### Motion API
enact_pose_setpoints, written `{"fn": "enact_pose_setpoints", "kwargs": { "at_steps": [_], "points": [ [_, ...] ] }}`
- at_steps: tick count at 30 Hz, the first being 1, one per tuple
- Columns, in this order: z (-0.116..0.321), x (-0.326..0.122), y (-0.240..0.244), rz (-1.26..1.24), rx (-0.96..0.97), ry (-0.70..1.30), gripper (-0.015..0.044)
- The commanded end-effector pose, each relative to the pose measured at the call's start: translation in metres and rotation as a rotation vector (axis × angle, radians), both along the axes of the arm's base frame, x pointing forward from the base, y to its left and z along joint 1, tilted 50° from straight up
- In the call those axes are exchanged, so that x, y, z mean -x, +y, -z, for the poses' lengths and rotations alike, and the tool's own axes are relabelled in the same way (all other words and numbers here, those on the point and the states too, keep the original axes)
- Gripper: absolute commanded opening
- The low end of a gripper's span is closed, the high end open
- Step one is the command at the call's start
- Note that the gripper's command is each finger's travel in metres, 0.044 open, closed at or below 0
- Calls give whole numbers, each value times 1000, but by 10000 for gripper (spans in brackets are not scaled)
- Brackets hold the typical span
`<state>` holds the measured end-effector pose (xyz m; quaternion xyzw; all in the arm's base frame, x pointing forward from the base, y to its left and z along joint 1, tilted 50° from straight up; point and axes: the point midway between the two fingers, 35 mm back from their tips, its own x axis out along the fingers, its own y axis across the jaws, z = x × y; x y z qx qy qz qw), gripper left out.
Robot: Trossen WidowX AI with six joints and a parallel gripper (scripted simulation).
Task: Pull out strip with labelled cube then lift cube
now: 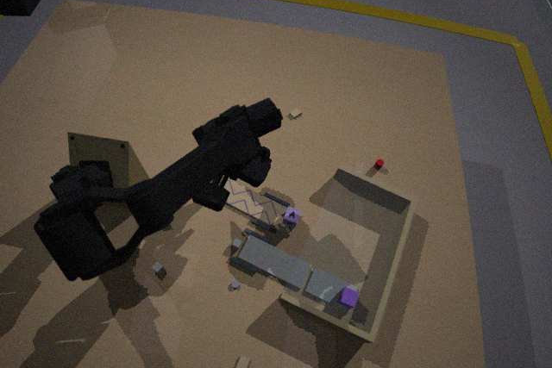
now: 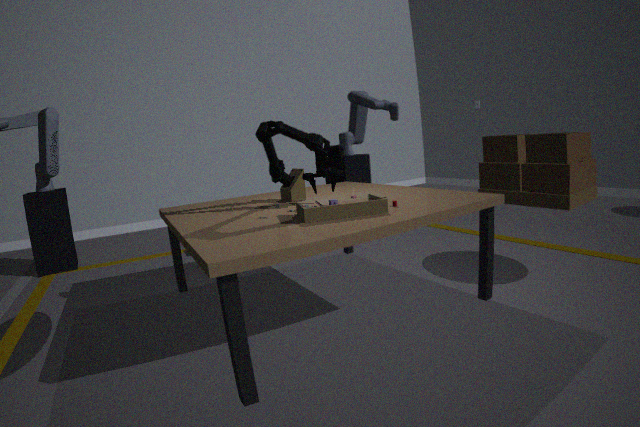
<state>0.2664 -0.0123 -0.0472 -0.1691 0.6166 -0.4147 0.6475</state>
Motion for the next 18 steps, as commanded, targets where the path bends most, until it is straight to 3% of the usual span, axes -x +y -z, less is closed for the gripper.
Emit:
{"fn": "enact_pose_setpoints", "kwargs": {
  "at_steps": [1, 18],
  "points": [
    [-5, -14, -4, -4, 4, 5, 440],
    [-27, -71, -19, -4, 5, 3, 440]
  ]
}}
